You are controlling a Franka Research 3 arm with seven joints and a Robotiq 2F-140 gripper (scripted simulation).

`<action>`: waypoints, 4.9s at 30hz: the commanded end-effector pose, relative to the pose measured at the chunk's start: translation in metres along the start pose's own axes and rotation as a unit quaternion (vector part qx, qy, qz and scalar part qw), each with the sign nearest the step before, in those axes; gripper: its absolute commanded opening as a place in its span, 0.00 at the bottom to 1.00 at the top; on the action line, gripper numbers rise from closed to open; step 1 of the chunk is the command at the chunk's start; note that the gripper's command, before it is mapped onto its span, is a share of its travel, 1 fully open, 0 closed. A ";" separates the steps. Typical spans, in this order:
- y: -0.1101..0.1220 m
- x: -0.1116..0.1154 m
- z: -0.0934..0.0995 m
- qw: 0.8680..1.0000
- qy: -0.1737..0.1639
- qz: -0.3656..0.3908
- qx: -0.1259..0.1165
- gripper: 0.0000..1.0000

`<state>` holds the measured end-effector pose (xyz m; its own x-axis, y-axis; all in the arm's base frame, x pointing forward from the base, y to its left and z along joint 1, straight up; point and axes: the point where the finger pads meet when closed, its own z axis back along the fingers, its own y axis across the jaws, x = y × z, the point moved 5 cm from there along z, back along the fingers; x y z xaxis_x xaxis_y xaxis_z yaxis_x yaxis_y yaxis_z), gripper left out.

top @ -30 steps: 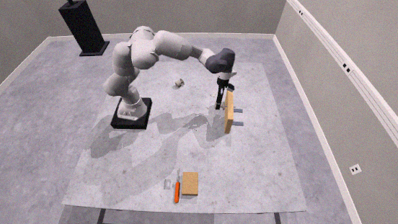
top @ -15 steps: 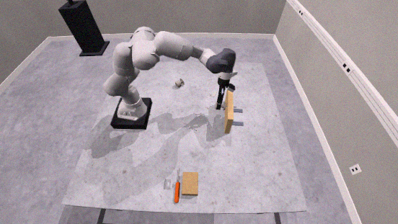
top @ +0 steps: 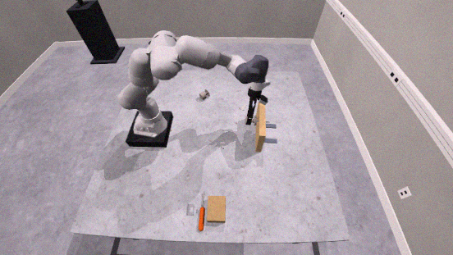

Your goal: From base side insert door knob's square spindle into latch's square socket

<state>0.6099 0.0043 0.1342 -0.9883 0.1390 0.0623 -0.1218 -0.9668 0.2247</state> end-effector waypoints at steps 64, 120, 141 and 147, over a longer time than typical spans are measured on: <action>0.000 -0.012 0.003 1.000 0.002 0.004 0.001 0.42; -0.001 -0.015 0.003 1.000 0.002 0.005 0.001 0.42; -0.001 -0.016 0.003 1.000 0.002 0.005 0.001 0.42; -0.001 -0.016 0.003 1.000 0.002 0.005 0.001 0.42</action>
<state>0.6251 0.0027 0.1342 -0.9885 0.1384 0.0616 -0.1214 -0.9669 0.2244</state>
